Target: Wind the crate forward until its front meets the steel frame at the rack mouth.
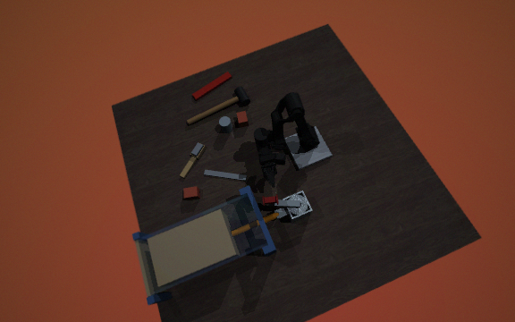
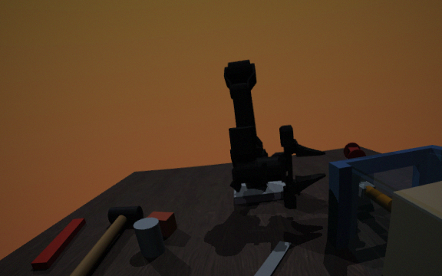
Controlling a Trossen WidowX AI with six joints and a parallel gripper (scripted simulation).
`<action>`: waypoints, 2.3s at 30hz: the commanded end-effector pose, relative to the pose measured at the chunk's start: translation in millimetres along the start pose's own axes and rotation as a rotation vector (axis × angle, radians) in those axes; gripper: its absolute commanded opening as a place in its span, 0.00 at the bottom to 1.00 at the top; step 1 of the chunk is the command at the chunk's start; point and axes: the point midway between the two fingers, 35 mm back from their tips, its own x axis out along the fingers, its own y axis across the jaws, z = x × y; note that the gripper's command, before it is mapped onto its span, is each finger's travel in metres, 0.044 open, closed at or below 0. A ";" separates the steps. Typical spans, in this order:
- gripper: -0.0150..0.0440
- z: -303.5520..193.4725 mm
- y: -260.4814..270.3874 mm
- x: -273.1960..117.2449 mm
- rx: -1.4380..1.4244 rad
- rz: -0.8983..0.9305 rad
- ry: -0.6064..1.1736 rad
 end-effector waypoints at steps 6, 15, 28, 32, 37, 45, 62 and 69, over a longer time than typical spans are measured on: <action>0.66 1.8 0.0 -3.5 -0.005 0.000 0.004; 0.66 1.5 -1.5 -3.6 -0.005 0.000 0.004; 0.66 4.6 -101.2 -4.2 0.001 -0.001 0.008; 0.66 4.6 -101.2 -4.2 0.001 -0.001 0.008; 0.66 3.3 -97.5 -4.0 -0.017 -0.002 0.010; 0.66 3.3 -97.5 -4.0 -0.017 -0.002 0.010; 1.00 -96.6 -124.0 99.0 1.510 -0.054 0.258; 1.00 -92.4 -113.3 141.1 2.014 -0.009 0.475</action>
